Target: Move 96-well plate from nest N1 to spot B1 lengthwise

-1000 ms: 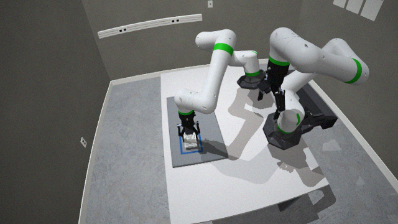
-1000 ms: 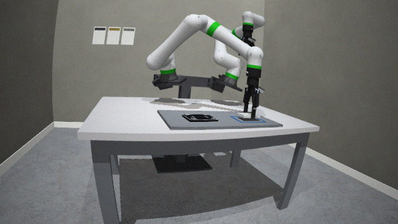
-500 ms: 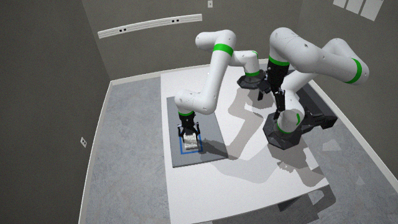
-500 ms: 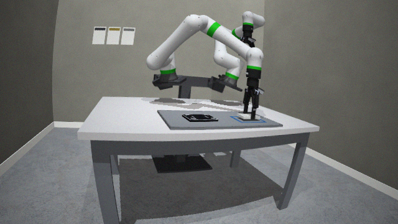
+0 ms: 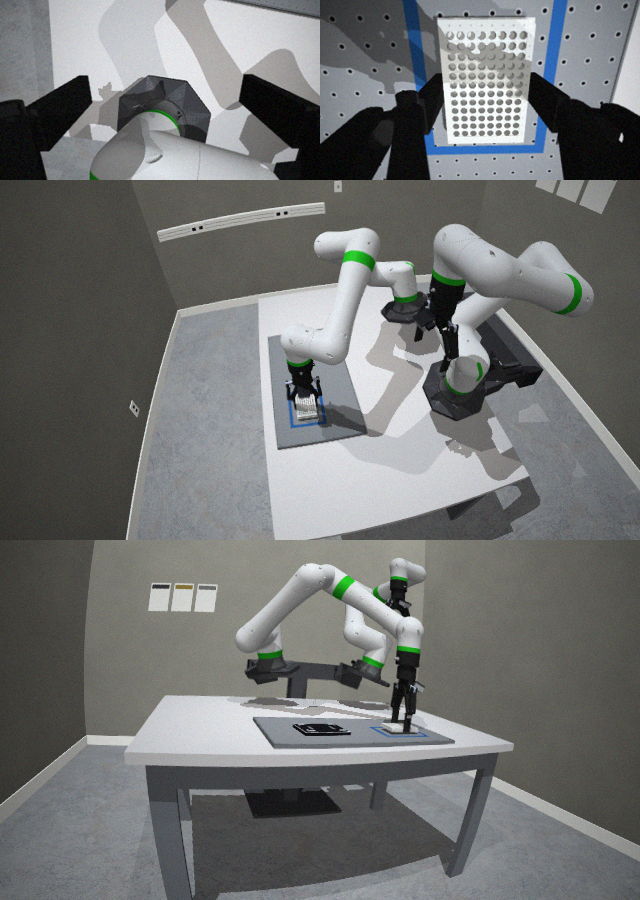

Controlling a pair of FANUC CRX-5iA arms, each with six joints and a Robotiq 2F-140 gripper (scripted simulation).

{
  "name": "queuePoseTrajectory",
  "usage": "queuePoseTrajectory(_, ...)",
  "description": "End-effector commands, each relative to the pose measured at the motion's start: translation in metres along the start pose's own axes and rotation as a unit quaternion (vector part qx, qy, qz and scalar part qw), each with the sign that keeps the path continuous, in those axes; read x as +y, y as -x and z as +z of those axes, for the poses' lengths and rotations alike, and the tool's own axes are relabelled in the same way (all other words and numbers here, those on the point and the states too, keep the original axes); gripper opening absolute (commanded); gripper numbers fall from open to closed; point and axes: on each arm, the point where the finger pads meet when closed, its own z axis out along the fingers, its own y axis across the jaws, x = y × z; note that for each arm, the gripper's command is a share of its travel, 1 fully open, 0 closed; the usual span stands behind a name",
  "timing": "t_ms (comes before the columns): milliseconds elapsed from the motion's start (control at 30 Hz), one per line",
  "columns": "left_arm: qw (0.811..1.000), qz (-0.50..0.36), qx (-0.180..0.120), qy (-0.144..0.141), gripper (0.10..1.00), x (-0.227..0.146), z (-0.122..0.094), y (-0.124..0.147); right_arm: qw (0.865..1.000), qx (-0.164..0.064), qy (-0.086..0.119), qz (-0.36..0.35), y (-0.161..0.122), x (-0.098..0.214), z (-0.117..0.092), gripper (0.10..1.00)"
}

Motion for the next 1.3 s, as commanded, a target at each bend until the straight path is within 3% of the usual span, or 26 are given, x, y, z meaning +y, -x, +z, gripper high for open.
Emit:
queuePoseTrajectory(0,1.0,0.0,0.0,0.0,1.0,0.0002,-0.0004,-0.0002,1.0,0.001,0.001,0.0,-0.0005,0.0007,-0.0009,0.605)
queuePoseTrajectory(1267,1.0,0.0,0.0,0.0,1.0,0.0002,-0.0004,-0.0002,1.0,0.001,0.001,0.0,-0.0005,0.0007,0.0048,0.605)
